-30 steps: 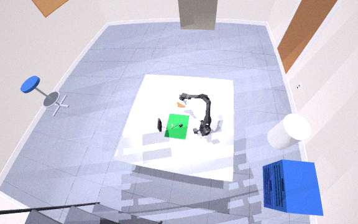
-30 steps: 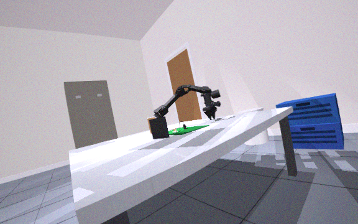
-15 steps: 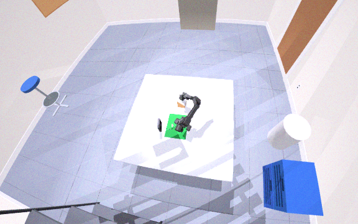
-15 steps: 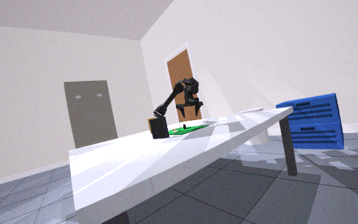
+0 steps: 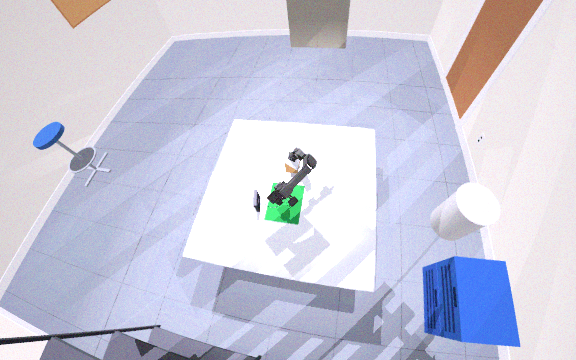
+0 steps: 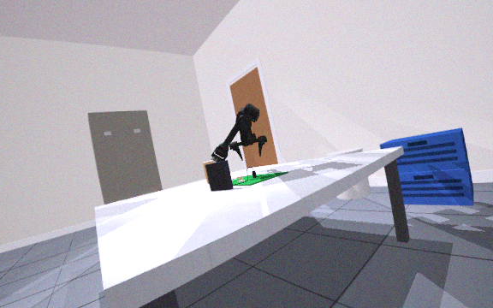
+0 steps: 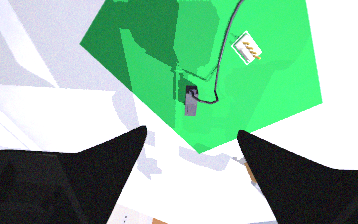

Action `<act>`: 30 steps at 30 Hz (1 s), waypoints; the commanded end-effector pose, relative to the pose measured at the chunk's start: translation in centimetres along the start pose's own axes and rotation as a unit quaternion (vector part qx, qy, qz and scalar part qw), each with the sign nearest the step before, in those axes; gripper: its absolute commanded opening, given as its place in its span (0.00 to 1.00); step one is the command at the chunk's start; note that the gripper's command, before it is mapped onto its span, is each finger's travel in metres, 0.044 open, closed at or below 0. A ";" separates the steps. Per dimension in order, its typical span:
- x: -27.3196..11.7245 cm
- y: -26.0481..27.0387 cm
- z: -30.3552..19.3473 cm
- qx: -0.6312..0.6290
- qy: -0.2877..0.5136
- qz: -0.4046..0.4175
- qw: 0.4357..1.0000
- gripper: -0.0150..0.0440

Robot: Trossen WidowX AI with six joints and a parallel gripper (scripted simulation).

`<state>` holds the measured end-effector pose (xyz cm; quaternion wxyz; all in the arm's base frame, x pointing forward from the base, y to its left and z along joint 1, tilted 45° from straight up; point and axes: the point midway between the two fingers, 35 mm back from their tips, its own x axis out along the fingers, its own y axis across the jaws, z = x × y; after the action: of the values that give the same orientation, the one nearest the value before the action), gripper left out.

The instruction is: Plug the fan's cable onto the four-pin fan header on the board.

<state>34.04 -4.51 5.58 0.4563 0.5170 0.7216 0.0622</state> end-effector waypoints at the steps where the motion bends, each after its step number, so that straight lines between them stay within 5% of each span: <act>1: 2.8 -0.2 0.6 0.006 0.007 0.002 1.000 1.00; 30: 7.1 -0.1 1.5 0.006 0.008 0.003 1.000 1.00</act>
<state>34.73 -0.08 1.03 0.4516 0.5192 0.7228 0.0633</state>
